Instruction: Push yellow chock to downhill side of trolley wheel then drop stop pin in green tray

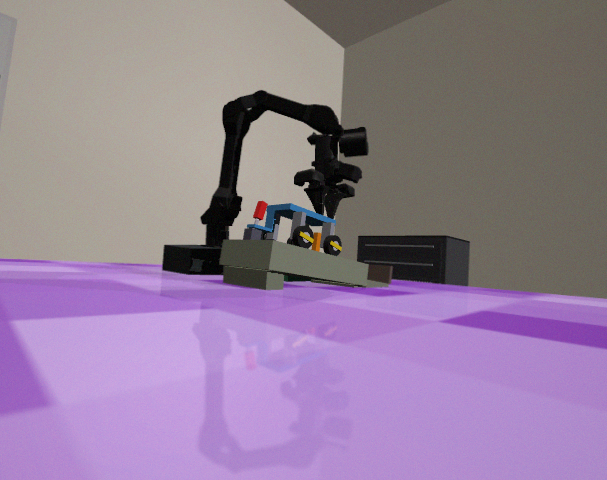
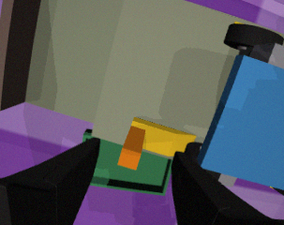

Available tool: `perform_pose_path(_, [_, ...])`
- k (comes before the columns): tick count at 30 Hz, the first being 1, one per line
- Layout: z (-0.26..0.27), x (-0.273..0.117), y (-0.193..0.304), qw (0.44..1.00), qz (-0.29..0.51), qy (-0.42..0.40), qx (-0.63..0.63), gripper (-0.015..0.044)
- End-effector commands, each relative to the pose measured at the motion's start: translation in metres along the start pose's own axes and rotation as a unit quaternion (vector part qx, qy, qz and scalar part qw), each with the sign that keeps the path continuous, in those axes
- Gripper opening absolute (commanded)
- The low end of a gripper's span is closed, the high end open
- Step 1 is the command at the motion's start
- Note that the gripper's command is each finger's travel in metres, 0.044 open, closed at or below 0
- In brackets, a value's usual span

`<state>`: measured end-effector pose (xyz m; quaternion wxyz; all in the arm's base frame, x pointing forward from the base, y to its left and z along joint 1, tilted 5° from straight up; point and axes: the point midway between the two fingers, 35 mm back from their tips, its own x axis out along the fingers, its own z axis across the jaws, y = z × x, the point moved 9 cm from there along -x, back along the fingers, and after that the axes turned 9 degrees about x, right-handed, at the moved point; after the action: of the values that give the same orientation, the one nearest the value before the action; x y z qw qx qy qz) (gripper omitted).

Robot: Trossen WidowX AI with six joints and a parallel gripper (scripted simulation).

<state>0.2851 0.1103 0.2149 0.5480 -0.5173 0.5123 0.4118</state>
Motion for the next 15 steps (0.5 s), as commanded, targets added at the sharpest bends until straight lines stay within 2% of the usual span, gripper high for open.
perform_pose_path(1, [-0.015,-0.006,-0.008,0.998,-0.012,0.000,-0.064,0.0190])
perform_pose_path(15, [-0.071,-0.013,-0.026,0.946,0.008,0.058,-0.318,0.0190])
